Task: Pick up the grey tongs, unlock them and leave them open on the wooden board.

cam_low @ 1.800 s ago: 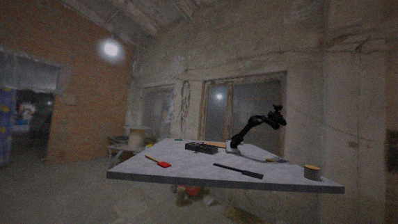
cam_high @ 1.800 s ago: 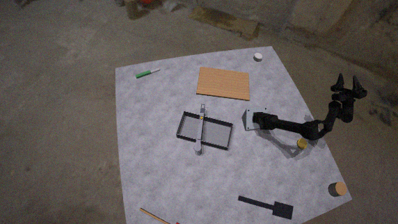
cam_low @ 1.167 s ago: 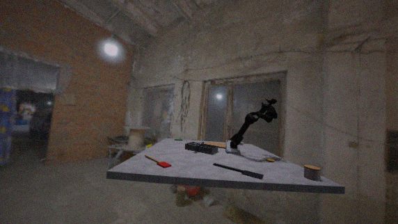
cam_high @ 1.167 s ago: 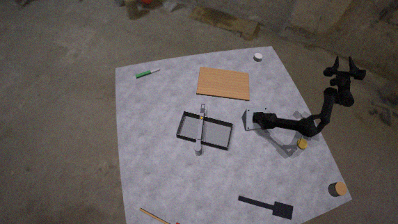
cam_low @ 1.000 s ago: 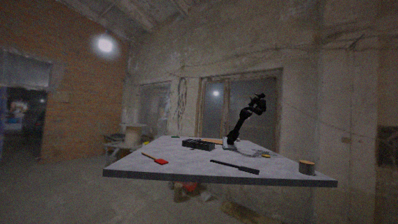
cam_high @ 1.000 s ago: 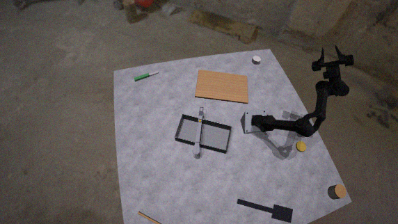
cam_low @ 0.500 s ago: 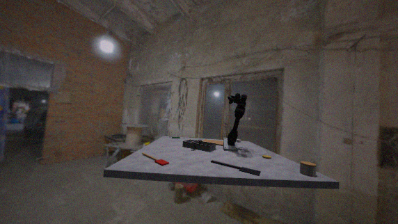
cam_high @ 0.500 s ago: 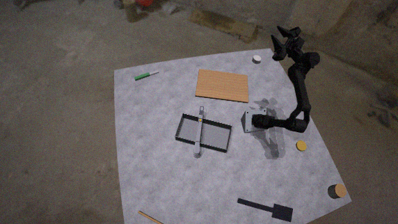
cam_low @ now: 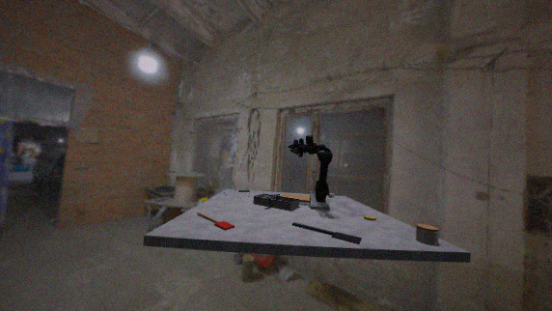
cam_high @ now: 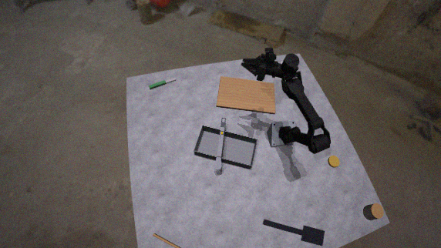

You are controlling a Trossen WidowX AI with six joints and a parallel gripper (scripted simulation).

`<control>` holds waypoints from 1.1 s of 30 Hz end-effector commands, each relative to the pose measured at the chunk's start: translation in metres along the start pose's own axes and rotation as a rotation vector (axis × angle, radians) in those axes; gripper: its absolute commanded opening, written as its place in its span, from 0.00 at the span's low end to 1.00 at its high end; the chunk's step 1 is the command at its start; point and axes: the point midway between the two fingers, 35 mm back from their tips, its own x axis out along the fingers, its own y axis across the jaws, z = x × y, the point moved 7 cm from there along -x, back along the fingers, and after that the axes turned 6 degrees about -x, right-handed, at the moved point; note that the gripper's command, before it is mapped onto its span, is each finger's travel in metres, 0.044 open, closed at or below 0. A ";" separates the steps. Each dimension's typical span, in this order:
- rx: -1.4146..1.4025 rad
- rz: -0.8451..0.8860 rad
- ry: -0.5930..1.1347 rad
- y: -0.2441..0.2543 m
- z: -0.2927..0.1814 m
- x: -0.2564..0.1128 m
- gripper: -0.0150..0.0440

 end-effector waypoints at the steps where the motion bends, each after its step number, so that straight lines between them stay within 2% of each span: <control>1: 0.238 -0.040 0.173 0.015 -0.051 0.037 0.69; 9: 0.645 -0.261 0.507 0.048 -0.165 0.076 0.69; 18: 0.940 -0.718 0.761 0.075 -0.290 0.064 0.69; 20: 0.954 -0.758 0.772 0.076 -0.298 0.061 0.69; 33: 0.954 -0.758 0.772 0.073 -0.299 0.060 0.69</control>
